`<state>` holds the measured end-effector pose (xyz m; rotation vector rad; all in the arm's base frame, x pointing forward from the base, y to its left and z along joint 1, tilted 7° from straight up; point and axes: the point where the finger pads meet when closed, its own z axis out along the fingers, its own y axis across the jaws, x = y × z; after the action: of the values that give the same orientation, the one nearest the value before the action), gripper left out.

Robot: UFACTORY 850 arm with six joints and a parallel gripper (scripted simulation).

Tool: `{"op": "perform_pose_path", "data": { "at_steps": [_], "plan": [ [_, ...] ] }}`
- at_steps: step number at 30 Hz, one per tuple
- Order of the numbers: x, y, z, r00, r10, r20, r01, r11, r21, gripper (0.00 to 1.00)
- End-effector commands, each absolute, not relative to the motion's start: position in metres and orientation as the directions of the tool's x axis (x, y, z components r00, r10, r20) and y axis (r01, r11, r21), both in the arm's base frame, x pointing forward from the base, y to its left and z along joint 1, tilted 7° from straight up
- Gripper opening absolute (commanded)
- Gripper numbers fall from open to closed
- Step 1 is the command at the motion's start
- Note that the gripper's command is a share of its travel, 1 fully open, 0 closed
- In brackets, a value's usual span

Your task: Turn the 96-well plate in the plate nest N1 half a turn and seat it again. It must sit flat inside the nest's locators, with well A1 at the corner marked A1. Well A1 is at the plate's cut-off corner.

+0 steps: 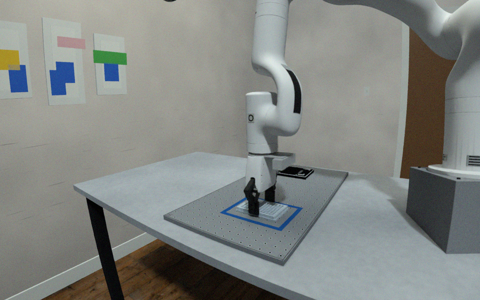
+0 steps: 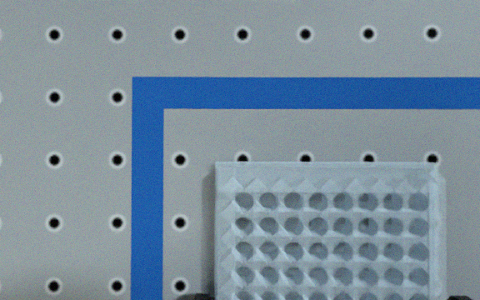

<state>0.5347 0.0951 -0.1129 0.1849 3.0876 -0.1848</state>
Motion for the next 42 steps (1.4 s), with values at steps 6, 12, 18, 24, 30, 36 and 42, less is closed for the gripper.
{"op": "perform_pose_path", "data": {
  "at_steps": [6, 12, 18, 24, 30, 36, 42],
  "plan": [
    [0.535, 0.098, -0.094, -0.992, 0.116, -0.052, 0.122, 0.986, -0.116, 1.00],
    [0.535, 0.099, -0.083, -0.992, 0.116, -0.052, 0.122, 0.986, -0.116, 1.00],
    [0.534, 0.101, -0.067, -0.992, 0.116, -0.052, 0.122, 0.986, -0.116, 1.00],
    [0.533, 0.103, -0.051, -0.992, 0.116, -0.052, 0.122, 0.986, -0.116, 1.00],
    [0.533, 0.104, -0.041, -0.992, 0.116, -0.052, 0.122, 0.986, -0.116, 1.00],
    [0.532, 0.106, -0.025, -0.992, 0.116, -0.052, 0.122, 0.986, -0.116, 1.00],
    [0.532, 0.106, -0.023, -0.992, 0.116, -0.052, 0.122, 0.986, -0.116, 1.00]
  ]
}}
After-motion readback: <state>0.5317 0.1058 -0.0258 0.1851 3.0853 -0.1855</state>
